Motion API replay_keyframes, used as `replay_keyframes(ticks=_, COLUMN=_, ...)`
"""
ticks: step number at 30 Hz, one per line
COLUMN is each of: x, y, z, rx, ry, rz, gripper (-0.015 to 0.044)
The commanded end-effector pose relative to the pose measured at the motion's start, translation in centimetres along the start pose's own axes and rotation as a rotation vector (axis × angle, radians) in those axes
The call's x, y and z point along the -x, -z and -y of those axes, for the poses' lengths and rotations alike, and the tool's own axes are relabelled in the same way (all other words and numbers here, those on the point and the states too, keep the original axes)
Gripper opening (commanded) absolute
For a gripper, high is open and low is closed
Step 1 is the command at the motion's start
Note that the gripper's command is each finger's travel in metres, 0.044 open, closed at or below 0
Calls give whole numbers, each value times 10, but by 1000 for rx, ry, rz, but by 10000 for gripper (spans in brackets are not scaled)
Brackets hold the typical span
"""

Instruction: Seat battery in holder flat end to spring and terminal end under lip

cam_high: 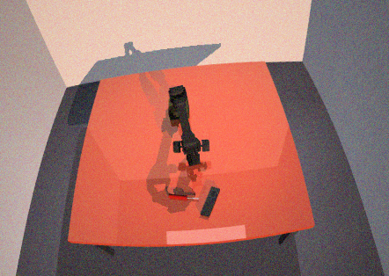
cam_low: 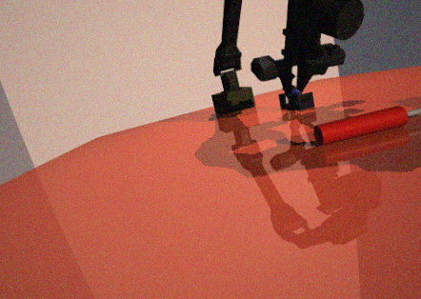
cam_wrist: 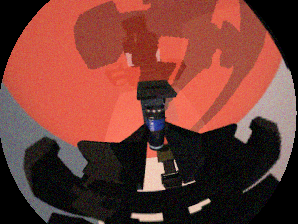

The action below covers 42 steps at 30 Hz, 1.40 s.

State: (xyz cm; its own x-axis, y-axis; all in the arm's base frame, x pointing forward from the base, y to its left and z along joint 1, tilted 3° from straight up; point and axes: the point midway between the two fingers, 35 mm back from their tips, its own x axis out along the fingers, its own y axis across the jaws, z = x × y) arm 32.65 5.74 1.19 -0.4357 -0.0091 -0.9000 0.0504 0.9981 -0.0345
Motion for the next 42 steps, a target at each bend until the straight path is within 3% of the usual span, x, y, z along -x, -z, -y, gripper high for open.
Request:
replay_keyframes(ticks=1, x=1, y=-5, z=0, rx=4, ry=2, rz=5, gripper=81)
replay_keyframes(ticks=42, x=-2, y=-9, z=-1, rx=3, ry=9, rz=135, gripper=81)
